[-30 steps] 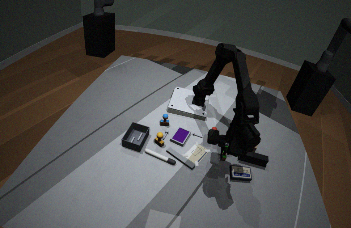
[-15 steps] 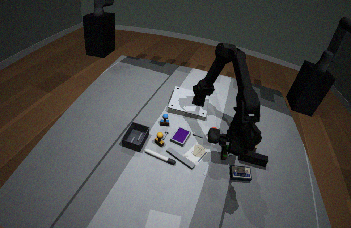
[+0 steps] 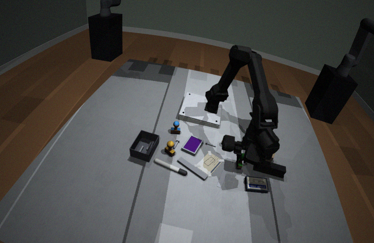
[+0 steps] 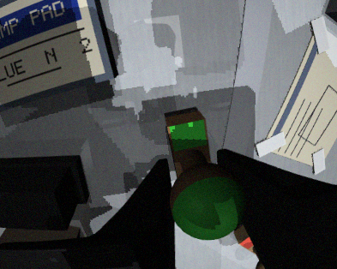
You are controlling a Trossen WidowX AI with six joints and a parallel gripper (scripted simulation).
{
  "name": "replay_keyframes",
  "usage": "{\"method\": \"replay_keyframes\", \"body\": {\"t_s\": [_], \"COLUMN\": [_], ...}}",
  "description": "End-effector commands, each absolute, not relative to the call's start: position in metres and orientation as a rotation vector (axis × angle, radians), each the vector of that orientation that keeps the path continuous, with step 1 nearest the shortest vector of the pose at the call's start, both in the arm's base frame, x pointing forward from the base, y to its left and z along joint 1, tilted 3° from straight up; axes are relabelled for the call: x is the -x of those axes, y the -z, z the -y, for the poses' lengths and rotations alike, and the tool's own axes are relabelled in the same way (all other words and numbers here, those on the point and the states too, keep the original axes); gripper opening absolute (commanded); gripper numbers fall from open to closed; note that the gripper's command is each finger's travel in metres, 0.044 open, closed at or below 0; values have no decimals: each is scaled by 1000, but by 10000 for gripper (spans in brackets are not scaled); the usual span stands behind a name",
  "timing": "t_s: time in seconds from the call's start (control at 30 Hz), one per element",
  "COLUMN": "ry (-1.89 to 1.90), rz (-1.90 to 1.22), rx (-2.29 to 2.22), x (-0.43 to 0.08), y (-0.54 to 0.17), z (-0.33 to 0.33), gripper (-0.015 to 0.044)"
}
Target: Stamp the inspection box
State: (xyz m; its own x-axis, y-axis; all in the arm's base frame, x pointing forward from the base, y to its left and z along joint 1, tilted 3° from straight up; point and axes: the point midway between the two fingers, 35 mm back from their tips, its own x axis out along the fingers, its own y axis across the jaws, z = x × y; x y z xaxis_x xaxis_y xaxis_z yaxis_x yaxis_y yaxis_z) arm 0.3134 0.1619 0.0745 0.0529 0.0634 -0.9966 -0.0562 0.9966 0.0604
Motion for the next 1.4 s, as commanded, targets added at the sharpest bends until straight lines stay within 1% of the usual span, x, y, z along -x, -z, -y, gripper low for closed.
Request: {"method": "replay_keyframes", "body": {"t_s": [0.0,1.37], "ry": [-95,-96], "rz": [-1514,-1514], "rx": [-6,-7], "x": [-314,-313], "y": [-77,-97], "z": [-162,-161], "gripper": [0,0]}}
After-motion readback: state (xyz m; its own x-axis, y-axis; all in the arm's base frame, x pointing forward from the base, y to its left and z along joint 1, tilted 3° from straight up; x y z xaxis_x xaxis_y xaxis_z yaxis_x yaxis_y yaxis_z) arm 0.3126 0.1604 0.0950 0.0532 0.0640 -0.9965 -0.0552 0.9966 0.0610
